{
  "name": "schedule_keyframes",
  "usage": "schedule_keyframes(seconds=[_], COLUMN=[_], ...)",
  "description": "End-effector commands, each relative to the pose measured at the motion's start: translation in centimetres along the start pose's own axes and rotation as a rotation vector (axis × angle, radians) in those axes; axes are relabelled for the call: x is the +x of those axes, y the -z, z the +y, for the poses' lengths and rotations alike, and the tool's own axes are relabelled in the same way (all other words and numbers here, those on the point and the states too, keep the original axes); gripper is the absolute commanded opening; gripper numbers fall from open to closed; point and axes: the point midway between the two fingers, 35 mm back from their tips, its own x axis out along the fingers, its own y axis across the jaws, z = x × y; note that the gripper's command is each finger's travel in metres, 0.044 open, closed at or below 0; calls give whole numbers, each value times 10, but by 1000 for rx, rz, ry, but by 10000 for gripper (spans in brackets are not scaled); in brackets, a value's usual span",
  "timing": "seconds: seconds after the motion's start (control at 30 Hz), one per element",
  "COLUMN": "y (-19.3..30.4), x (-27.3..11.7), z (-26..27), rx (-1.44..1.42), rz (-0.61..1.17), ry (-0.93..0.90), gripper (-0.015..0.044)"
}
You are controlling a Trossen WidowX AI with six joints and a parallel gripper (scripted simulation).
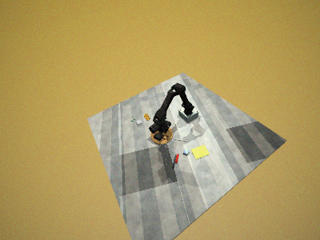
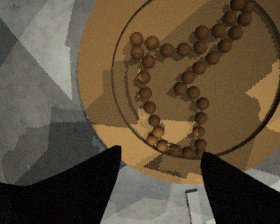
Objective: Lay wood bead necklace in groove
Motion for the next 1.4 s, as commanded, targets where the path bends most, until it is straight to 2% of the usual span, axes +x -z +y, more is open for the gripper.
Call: schedule_keyframes(seconds=[0.0,0.13,0.2,0.5,1.2,1.37], y=[-1,-1,-1,-1,-1,-1], x=[0,14,5,15,38,36], z=[1,1,5,4,1,3], rx=[21,21,14,16,21,16], rz=[-3,-3,-4,-4,-3,-2], ry=[-4,-4,-16,-12,-3,-8], gripper=[221,195,181,121,120,0])
